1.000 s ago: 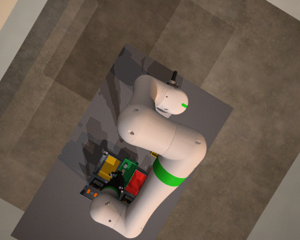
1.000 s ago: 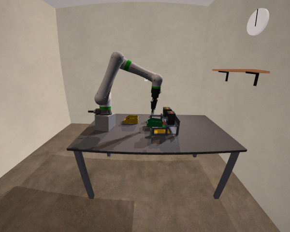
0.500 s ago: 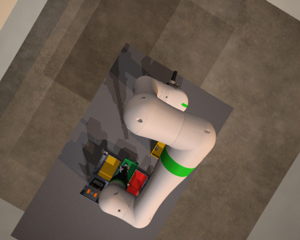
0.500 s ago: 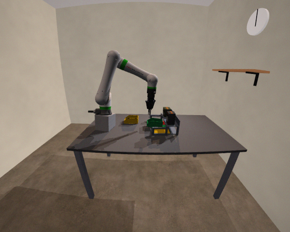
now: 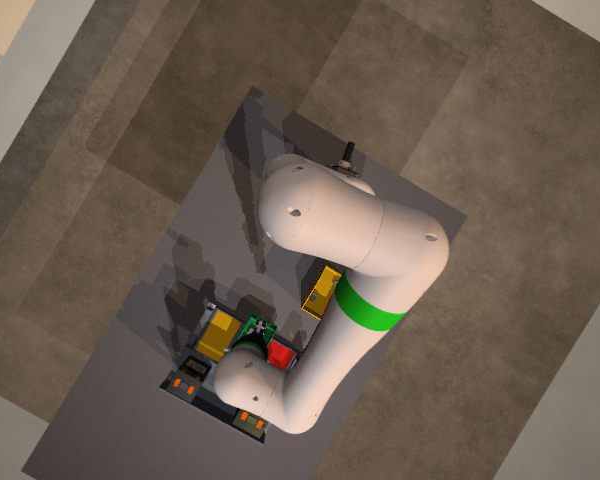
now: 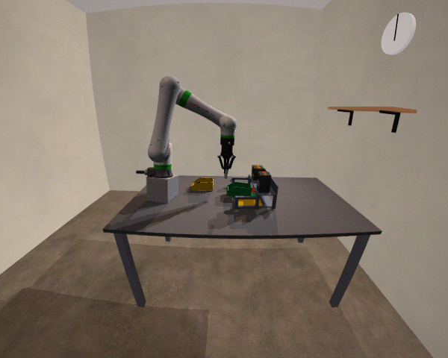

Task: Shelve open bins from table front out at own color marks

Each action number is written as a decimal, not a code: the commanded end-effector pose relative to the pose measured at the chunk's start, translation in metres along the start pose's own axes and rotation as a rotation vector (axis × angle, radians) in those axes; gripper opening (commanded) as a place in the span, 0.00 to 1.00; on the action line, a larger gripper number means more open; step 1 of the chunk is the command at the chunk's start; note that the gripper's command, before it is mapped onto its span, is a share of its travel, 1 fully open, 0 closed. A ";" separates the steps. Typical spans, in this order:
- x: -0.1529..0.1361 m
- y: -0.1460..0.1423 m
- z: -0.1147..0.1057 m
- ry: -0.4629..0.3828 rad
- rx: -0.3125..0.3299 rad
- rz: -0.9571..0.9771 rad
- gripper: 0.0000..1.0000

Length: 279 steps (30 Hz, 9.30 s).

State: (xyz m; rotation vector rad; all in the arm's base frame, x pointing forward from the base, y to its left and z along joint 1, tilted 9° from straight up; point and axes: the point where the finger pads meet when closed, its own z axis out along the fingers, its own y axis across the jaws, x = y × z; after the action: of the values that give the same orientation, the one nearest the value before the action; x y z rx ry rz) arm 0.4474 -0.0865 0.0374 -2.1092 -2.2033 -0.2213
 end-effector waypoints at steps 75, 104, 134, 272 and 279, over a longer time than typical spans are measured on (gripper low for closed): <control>0.007 -0.016 0.041 -0.019 -0.024 0.218 0.00; 0.006 -0.015 0.112 -0.019 -0.024 0.218 0.00; 0.006 -0.015 0.118 -0.019 -0.024 0.218 0.00; -0.005 0.036 0.117 -0.019 -0.024 0.218 0.00; -0.006 0.041 0.116 -0.019 -0.024 0.218 0.00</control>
State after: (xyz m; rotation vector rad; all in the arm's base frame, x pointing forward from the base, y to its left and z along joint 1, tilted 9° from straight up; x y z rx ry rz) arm 0.4909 -0.0720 -0.0768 -2.3509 -1.9676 -0.2134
